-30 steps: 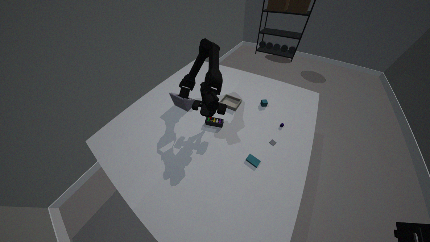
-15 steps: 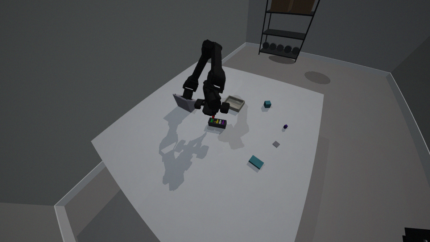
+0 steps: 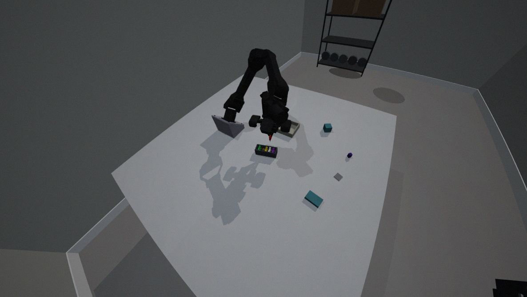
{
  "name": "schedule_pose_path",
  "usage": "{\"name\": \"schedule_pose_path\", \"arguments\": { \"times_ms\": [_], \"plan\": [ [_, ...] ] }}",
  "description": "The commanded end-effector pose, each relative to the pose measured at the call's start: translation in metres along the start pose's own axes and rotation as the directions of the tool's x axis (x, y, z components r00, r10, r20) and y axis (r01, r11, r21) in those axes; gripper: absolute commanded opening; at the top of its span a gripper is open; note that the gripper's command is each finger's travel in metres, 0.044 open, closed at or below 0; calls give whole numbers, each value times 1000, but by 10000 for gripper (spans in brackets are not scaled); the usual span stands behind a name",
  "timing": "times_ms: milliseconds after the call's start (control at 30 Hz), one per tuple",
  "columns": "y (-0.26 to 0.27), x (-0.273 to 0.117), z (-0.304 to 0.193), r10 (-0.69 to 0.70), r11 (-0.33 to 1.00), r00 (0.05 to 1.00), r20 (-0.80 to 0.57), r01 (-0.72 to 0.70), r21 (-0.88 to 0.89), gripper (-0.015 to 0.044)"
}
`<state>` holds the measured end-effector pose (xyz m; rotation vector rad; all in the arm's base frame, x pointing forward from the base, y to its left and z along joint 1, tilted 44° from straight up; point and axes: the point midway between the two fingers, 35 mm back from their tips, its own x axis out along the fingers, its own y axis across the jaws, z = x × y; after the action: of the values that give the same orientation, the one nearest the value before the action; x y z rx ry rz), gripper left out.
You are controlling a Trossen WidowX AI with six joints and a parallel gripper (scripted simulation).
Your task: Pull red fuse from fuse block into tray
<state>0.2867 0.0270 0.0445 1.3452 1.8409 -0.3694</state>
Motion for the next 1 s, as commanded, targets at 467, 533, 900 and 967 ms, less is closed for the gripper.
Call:
{"name": "schedule_pose_path", "arguments": {
  "times_ms": [467, 533, 900, 967],
  "plan": [
    [47, -5, -125, 17, 1000, 1000, -9, -18, -7, 0],
    [49, -5, -141, 18, 1000, 1000, -16, -18, -8, 0],
    [50, -3, -160, 19, 1000, 999, -26, -19, -9, 0],
    [50, 0, -160, 19, 1000, 999, -26, -19, -9, 0]
  ]
}}
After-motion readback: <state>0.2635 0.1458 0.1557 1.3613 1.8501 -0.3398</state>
